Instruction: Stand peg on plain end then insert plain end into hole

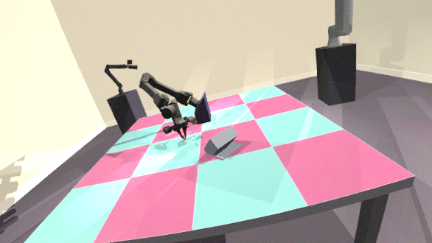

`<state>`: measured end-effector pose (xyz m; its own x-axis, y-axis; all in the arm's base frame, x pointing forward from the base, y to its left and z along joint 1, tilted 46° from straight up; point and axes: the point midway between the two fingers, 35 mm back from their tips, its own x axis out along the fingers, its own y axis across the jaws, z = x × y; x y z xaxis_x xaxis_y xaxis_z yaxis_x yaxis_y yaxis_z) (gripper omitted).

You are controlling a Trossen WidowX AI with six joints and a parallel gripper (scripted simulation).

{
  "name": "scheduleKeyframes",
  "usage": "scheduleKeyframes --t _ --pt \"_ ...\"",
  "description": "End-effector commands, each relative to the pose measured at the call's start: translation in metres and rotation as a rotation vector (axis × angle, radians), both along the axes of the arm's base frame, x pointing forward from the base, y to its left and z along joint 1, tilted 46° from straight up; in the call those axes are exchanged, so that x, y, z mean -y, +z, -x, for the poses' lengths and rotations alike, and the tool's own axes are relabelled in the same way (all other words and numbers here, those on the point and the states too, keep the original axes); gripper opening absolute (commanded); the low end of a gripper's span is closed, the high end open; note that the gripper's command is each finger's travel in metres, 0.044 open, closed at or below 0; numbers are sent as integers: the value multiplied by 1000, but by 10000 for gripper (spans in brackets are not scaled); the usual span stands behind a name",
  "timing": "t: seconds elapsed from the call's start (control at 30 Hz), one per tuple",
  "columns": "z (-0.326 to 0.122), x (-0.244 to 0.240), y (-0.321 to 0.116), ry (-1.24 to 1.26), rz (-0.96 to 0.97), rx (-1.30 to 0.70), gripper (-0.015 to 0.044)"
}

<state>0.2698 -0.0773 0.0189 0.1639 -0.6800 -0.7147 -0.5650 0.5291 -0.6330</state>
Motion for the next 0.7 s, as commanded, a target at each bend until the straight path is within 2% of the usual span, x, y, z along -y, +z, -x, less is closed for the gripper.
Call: scheduleKeyframes --t 0.0,0.67 --pt "2 -1 2 26 -22 16 49" --pt "10 -5 12 136 -120 106 49"
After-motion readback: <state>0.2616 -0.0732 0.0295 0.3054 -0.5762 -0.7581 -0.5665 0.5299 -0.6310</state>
